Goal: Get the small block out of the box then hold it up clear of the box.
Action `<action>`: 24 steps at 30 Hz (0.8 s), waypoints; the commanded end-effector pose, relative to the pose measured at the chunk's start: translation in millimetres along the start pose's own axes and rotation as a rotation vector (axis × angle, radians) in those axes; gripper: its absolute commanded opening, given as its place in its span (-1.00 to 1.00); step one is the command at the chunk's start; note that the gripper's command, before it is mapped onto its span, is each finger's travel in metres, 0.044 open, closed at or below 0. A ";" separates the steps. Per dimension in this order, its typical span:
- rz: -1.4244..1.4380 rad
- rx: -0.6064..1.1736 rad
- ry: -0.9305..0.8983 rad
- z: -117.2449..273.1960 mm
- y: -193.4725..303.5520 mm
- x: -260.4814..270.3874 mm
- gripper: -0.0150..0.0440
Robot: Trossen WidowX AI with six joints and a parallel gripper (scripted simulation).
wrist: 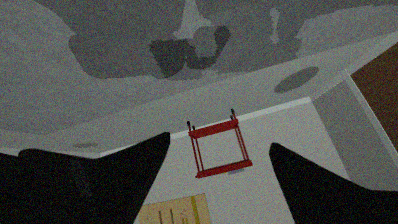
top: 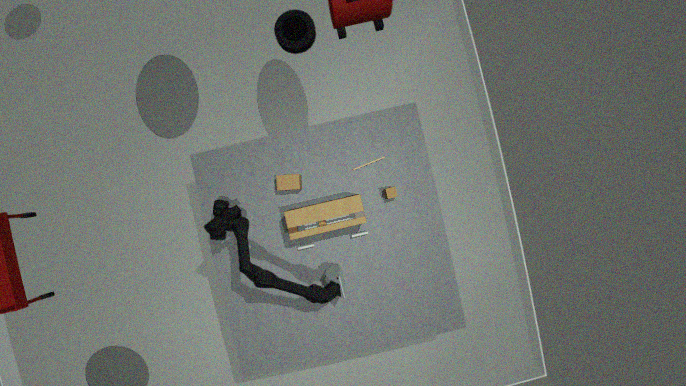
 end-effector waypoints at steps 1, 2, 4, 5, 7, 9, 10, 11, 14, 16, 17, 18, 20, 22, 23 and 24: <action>-0.013 0.000 -0.005 1.3 -0.4 1.3 0.86; -0.050 0.000 -0.019 5.0 -1.7 5.3 0.86; -0.201 0.004 -0.075 20.7 -7.4 20.7 0.86; -0.310 0.011 -0.116 32.6 -11.9 31.2 0.86; -0.533 0.035 -0.198 58.0 -22.3 51.3 0.86; -0.710 0.063 -0.263 79.3 -31.6 65.6 0.86; -0.798 0.080 -0.294 90.2 -36.5 72.0 0.86; -0.893 0.100 -0.328 102.2 -42.2 78.6 0.86; -1.197 0.183 -0.431 141.6 -61.8 96.1 0.86; -1.394 0.250 -0.493 167.9 -75.8 104.5 0.86; -1.489 0.286 -0.522 180.6 -82.8 107.6 0.86; -1.580 0.323 -0.548 192.9 -89.8 110.0 0.86; -1.757 0.402 -0.596 216.8 -103.8 113.2 0.86; -1.928 0.489 -0.639 240.0 -118.0 114.1 0.86; -2.014 0.536 -0.658 251.5 -125.3 113.8 0.86; -2.100 0.586 -0.676 262.9 -132.7 112.9 0.86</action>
Point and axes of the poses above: the point midway between the two fingers, 35 mm back from their tips, its own z axis back along the fingers, its own x axis across the jaws, y = z × x, the point moved 2 cm from there along z, back along the fingers, and after that the axes turned 2 degrees about z, right-handed, at the moved point
